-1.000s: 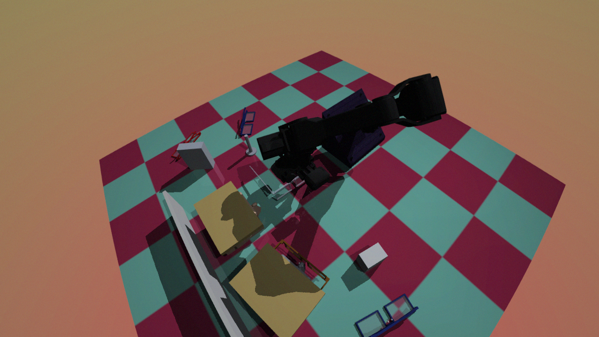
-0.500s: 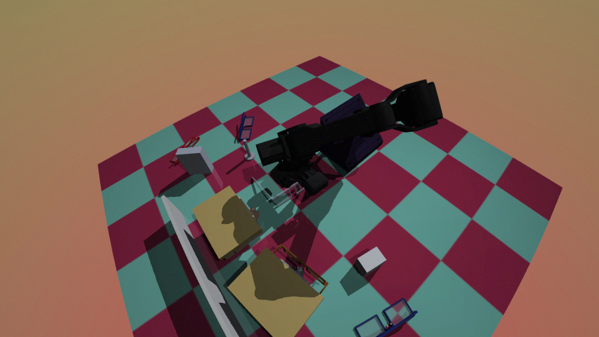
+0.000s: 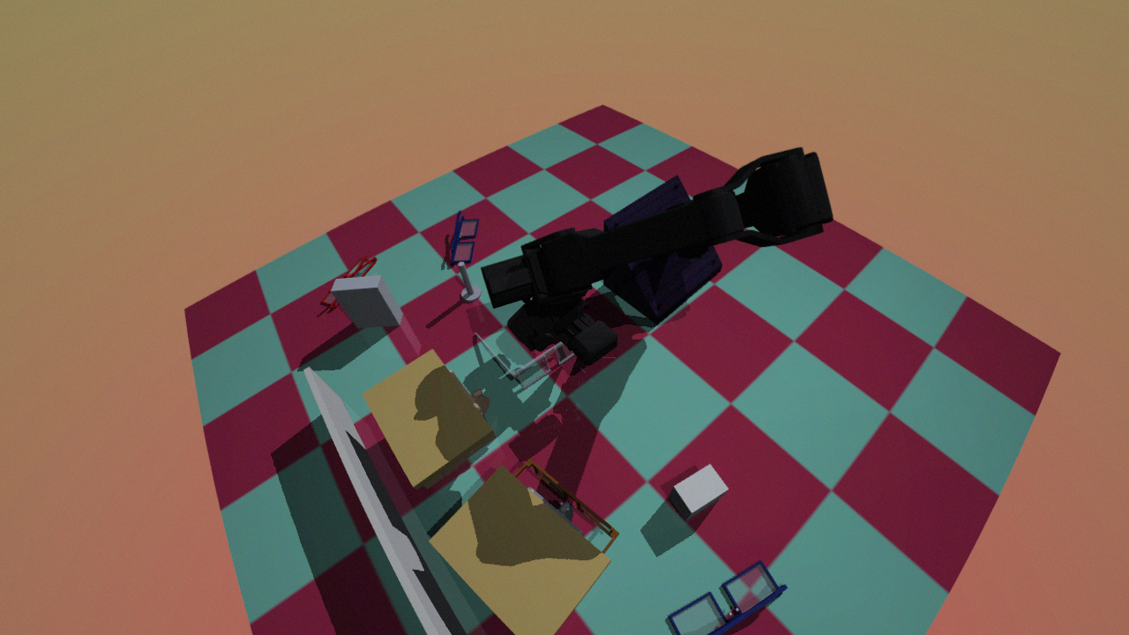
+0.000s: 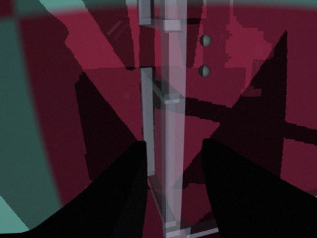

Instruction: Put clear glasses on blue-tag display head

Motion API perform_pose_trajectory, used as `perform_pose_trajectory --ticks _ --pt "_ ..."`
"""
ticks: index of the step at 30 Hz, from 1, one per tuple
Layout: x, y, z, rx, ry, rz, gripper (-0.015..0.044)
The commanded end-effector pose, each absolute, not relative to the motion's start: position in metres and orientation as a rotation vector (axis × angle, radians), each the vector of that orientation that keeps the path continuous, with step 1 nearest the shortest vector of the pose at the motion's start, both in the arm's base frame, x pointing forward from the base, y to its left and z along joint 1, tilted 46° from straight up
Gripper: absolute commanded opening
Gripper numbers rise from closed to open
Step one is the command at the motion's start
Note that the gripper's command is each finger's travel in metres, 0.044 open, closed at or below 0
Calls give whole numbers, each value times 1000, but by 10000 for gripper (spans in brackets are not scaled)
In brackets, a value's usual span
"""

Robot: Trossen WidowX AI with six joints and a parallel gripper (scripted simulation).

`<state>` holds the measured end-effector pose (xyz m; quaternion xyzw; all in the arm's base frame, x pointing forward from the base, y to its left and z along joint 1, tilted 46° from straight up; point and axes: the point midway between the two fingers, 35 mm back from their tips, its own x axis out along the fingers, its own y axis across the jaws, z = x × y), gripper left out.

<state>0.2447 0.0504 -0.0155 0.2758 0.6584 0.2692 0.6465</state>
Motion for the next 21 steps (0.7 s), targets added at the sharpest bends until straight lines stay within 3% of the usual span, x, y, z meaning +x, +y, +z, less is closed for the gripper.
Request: perform_pose_trajectory --ticks 1,11,21 --pt "244 47 -16 624 1501 613 107" --pt "243 41 -17 626 1502 614 107" --pt "244 14 25 626 1503 613 107"
